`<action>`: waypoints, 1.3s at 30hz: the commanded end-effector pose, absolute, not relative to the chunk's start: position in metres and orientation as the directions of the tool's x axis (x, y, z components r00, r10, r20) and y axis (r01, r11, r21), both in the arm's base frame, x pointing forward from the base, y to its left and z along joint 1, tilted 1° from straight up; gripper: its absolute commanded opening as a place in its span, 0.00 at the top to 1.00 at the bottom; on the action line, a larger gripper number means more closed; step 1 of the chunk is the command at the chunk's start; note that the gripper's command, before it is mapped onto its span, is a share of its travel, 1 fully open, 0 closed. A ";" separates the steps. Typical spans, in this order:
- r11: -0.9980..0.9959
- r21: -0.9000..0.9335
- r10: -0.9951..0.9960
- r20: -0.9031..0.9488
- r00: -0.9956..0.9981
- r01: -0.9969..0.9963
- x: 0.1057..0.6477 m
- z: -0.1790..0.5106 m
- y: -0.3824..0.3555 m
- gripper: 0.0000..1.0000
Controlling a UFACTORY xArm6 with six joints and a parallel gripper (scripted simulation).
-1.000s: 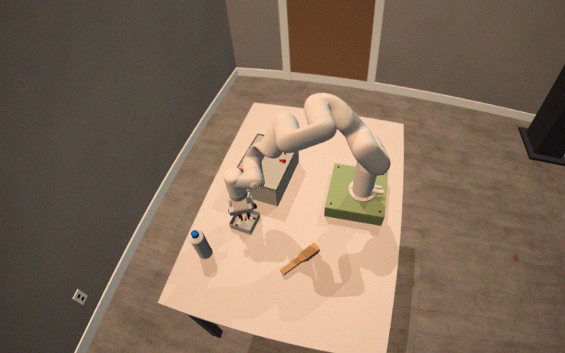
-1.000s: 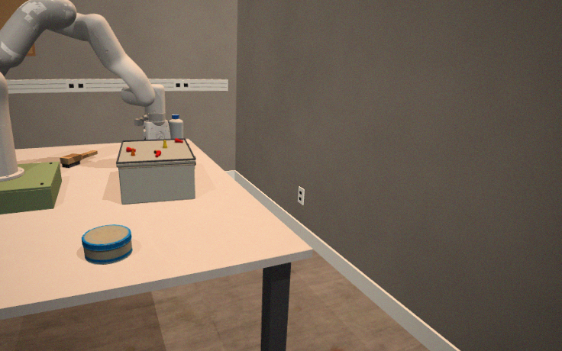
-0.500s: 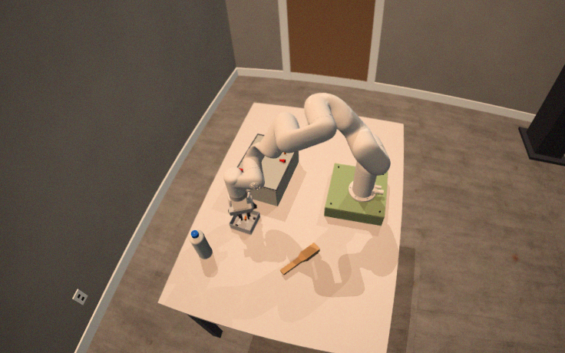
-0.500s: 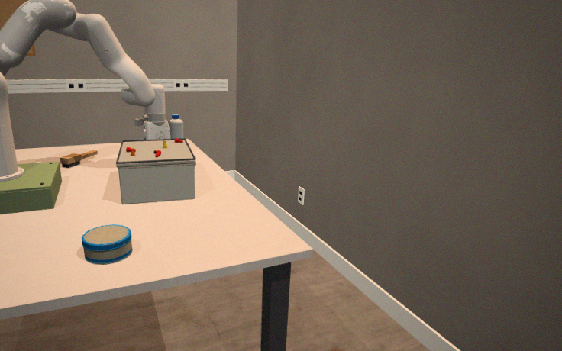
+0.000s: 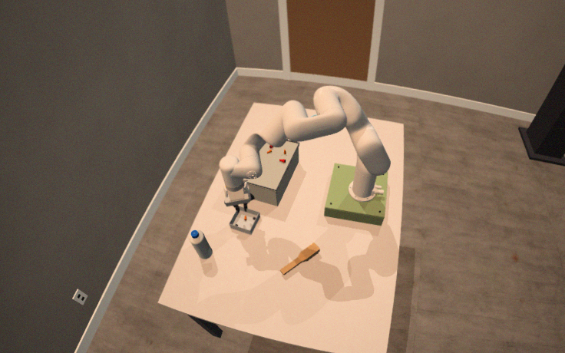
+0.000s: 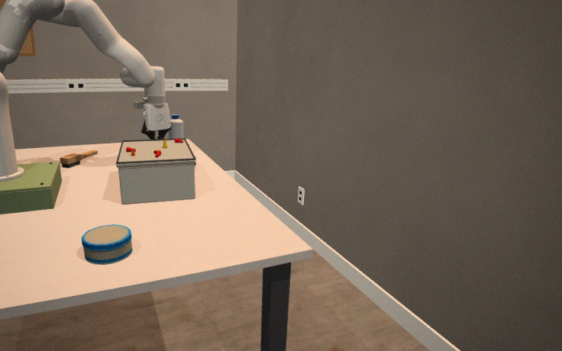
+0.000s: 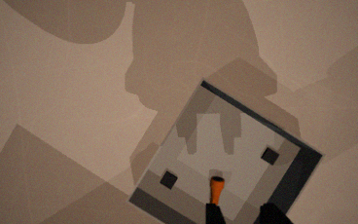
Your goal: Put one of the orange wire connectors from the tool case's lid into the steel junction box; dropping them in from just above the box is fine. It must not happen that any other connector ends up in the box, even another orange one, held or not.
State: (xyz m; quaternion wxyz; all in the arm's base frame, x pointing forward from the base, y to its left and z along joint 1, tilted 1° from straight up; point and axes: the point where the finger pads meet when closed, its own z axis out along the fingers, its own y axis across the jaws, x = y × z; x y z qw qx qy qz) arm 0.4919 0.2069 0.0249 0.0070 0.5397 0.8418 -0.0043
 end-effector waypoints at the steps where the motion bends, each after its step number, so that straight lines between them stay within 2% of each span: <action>1: 0.417 0.000 0.909 -0.017 -0.417 0.909 0.490 0.068 0.207 0.73; 9: 0.417 0.000 0.909 -0.017 -0.417 0.909 0.490 0.142 0.208 0.73; 30: 0.417 0.000 0.909 -0.017 -0.417 0.909 0.490 0.146 0.208 0.73; 39: 0.417 0.000 0.909 -0.017 -0.417 0.909 0.490 0.175 0.208 0.73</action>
